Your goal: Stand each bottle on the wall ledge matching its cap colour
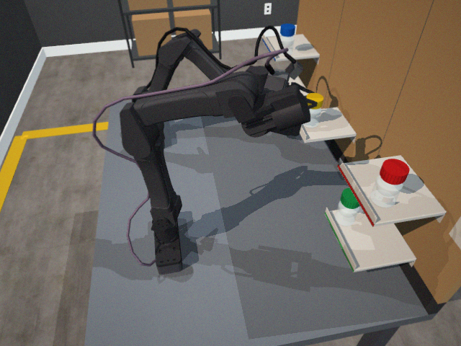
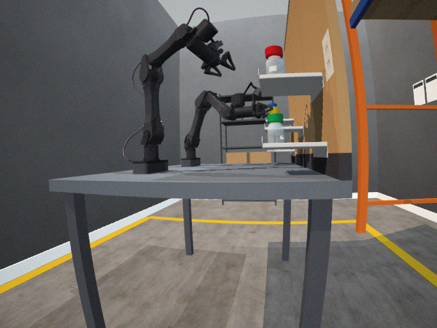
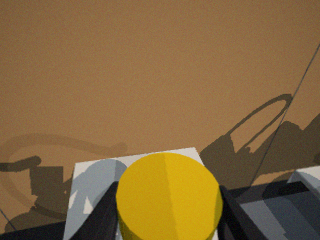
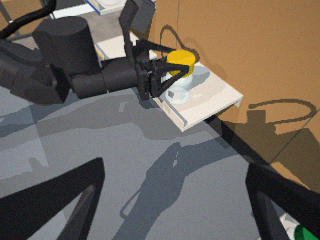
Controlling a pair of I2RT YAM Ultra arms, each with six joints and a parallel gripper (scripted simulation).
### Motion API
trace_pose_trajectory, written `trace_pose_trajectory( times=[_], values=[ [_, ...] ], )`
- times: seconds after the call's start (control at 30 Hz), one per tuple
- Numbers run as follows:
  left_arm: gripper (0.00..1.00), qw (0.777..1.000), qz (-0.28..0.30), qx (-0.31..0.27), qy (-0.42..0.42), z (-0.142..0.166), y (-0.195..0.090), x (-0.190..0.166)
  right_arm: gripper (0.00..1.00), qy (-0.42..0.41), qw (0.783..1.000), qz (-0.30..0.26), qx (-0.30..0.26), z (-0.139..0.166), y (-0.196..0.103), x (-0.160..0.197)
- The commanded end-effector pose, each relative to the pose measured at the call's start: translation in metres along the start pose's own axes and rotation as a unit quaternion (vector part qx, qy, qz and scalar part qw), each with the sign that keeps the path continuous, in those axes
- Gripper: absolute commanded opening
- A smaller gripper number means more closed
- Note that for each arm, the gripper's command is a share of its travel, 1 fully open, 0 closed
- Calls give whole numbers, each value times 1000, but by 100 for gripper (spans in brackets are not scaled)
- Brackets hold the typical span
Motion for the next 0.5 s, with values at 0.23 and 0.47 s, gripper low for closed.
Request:
trace_pose_trajectory(
  times=[0.23, 0.47],
  values=[
    [49, 1000, -6, -12, -3, -85, -3, 12, 87, -10, 1000, -7, -15, -10, -4, 6],
    [49, 1000, -3, -14, 0, -106, -4, 11, 87, -10, 1000, -7, -15, -10, -4, 6]
  ],
)
Point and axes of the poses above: on each arm, the point where the finger pads meet when closed, its own y axis out along the fingers, its own x axis across the jaws, z = x × y, the point moved 2 cm from there along -y, back along the fingers, and after that the axes turned 6 degrees about y, right-handed, at the moved point
